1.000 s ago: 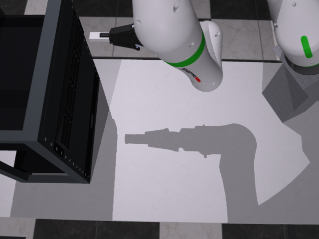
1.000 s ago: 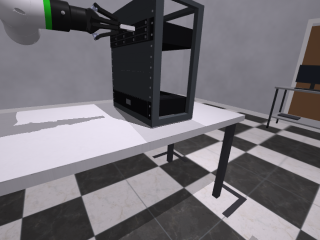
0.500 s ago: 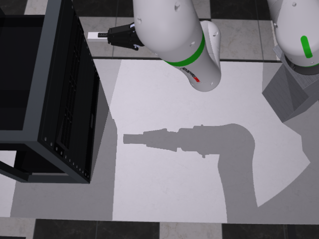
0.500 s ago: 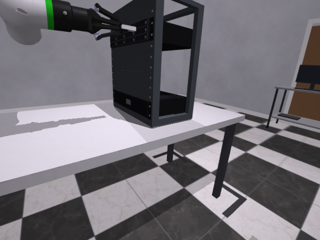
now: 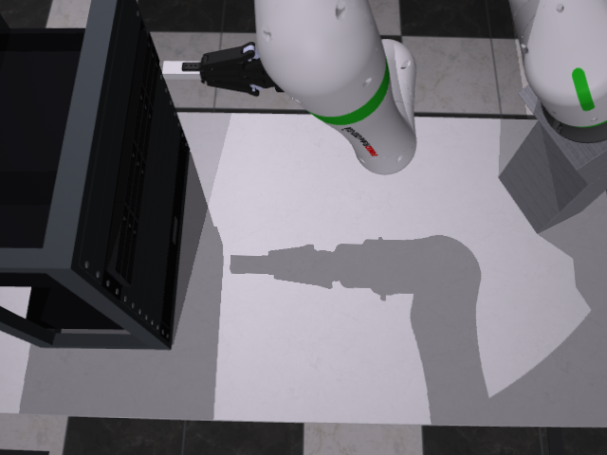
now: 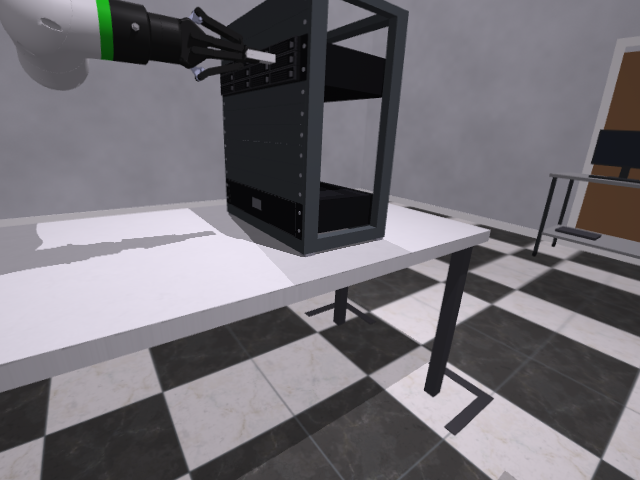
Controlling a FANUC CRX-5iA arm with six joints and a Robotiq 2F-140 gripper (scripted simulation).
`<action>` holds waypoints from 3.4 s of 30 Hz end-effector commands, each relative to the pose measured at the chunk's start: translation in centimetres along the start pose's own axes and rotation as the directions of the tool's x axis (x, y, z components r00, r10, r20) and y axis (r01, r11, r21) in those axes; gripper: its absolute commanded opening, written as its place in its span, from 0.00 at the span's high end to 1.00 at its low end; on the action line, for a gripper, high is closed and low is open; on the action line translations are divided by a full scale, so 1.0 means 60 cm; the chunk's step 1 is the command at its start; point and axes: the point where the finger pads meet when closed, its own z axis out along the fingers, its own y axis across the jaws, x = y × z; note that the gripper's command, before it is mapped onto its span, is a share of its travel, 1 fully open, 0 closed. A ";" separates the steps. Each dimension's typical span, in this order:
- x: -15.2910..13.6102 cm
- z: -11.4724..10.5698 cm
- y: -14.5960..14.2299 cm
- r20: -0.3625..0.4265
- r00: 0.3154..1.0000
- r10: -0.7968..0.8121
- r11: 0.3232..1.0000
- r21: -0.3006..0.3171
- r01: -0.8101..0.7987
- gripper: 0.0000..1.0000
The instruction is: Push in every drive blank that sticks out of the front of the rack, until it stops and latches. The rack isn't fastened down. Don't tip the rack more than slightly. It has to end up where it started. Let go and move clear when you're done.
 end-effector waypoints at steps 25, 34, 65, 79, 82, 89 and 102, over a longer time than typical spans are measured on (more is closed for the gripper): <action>0.000 0.021 -0.001 0.000 1.000 0.000 1.000 0.001 0.000 0.90; 0.000 0.022 -0.001 0.000 1.000 0.000 1.000 0.001 0.000 0.90; 0.000 0.032 -0.001 0.000 1.000 0.000 1.000 0.001 0.000 0.90; 0.000 0.037 -0.001 0.000 1.000 0.000 1.000 0.001 0.000 0.90; 0.000 0.037 -0.001 0.000 1.000 0.000 1.000 0.001 0.000 0.90; 0.000 0.037 -0.001 0.000 1.000 0.000 1.000 0.001 0.000 0.90; 0.000 0.038 -0.001 0.000 1.000 0.000 1.000 0.001 0.000 0.90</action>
